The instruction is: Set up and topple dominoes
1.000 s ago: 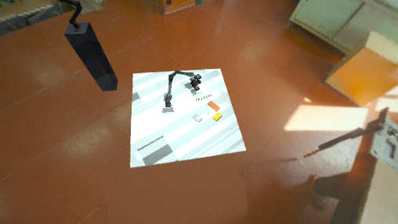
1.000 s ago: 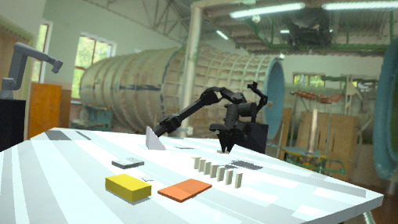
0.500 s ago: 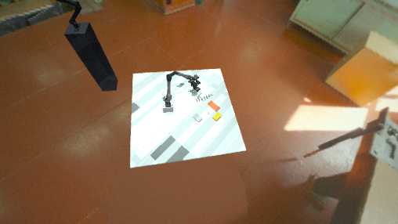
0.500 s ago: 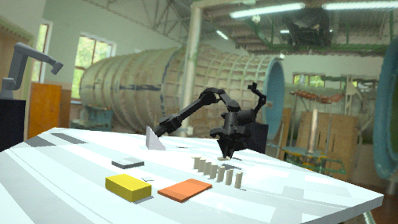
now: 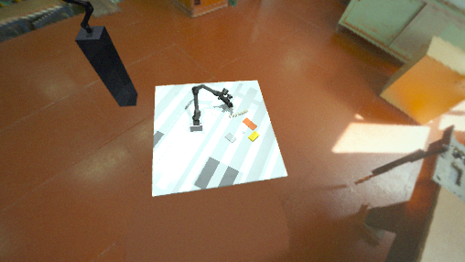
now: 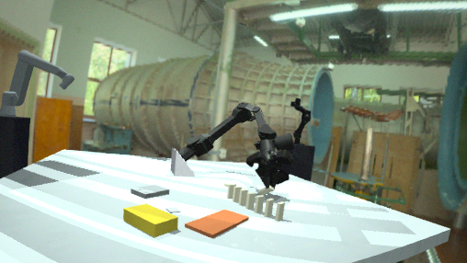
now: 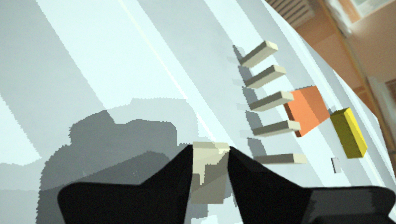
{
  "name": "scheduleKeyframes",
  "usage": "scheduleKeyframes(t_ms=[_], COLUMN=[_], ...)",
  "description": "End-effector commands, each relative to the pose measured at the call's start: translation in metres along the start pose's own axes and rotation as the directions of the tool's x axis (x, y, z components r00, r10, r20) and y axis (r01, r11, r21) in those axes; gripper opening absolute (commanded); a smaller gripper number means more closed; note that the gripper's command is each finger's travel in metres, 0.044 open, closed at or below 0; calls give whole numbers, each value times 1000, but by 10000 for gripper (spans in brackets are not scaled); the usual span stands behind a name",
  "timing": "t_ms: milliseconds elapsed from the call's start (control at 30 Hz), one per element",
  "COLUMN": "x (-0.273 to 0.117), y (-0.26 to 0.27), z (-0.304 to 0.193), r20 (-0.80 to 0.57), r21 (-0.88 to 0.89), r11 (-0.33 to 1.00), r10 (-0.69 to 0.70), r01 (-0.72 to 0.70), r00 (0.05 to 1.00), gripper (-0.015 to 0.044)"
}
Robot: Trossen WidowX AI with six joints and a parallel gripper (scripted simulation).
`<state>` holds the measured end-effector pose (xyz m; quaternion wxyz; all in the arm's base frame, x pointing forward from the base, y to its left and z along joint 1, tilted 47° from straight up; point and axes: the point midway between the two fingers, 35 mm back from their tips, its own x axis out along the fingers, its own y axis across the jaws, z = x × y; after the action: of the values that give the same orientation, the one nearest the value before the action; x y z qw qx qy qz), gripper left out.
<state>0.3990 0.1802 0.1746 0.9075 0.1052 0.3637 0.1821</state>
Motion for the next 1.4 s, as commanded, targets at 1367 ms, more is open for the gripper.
scheduleKeyframes(t_ms=[1367], x=[-80], y=[18], z=[-18], r20=[698], r21=[308], r11=[926], r10=[-63], r01=[-220], r00=[713], gripper=[107])
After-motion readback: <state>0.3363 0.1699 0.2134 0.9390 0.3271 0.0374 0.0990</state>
